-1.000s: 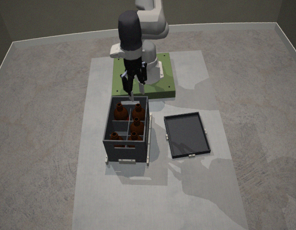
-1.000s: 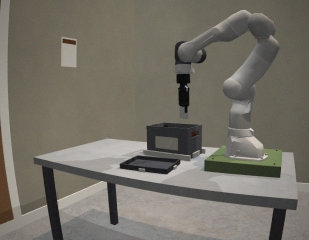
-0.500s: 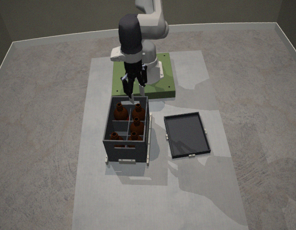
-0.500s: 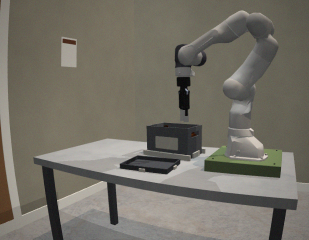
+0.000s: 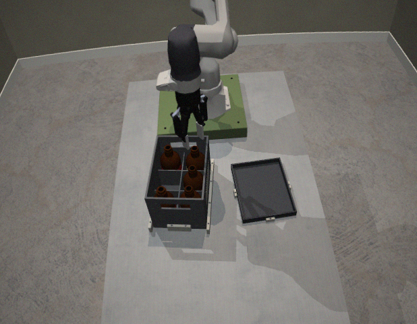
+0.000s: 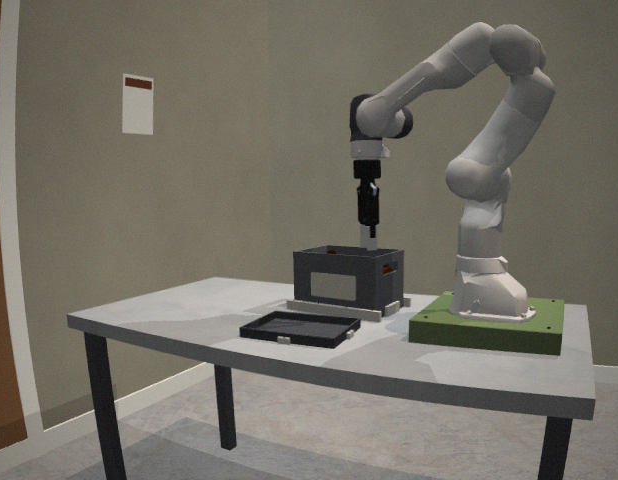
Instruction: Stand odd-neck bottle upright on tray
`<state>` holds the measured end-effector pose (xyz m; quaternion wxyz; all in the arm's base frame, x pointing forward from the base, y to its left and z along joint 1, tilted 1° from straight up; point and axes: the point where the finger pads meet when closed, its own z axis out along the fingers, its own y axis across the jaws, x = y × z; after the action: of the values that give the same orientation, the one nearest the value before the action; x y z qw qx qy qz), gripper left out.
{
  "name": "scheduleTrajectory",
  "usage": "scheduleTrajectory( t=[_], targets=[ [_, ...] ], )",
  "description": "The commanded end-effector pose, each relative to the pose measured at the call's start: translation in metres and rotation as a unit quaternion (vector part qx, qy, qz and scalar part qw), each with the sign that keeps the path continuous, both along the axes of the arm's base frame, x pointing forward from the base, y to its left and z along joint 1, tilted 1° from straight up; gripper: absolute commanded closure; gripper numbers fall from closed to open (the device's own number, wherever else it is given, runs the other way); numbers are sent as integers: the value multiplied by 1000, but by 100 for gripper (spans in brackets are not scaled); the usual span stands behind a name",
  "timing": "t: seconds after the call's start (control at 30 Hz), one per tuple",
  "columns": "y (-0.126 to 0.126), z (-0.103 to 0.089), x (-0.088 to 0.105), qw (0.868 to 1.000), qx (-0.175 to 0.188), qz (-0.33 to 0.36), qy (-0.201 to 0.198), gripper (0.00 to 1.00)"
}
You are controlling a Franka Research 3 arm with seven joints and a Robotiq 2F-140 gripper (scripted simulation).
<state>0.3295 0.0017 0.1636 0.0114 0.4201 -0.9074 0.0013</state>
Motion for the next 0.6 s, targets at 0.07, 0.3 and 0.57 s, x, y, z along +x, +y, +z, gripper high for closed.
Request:
scheduleTrajectory(
  t=[0.07,0.3,0.57],
  targets=[
    [1,-3,3,1000,0,-2,-4,56],
    [1,-6,3,1000,0,-2,-4,56],
    [1,-7,3,1000,0,-2,-4,56]
  ],
)
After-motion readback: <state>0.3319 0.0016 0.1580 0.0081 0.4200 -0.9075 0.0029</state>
